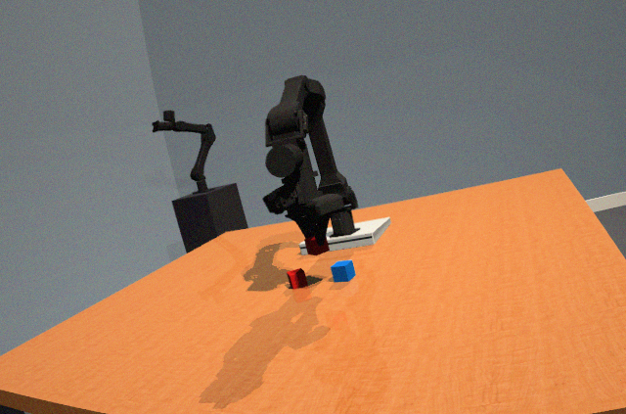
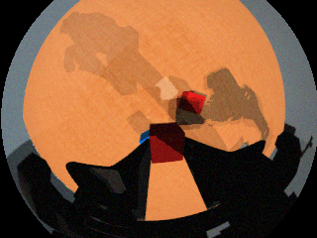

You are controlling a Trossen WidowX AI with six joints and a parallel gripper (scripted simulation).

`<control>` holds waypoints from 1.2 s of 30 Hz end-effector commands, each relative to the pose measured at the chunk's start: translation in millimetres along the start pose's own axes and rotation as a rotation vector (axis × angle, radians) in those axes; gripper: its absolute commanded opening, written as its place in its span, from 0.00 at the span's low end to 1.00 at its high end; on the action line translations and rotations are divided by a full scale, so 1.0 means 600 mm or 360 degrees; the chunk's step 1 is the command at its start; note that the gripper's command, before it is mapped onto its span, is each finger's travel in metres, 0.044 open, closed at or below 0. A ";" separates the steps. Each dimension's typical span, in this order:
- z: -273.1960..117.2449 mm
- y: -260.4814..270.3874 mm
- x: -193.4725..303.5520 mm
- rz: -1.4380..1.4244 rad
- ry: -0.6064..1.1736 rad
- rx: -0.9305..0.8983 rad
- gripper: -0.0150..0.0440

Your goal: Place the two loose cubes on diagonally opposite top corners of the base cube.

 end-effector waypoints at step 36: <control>0.054 0.014 0.028 0.0343 0.0011 0.0001 0.43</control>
Point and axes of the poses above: the point midway between the two fingers, 35 mm back from their tips, its own z axis out along the fingers, its own y axis across the jaws, x = y × z, the point moved 4 cm from there along -z, back along the fingers, and after that the axes turned 9 degrees about z, right-handed, at the moved point
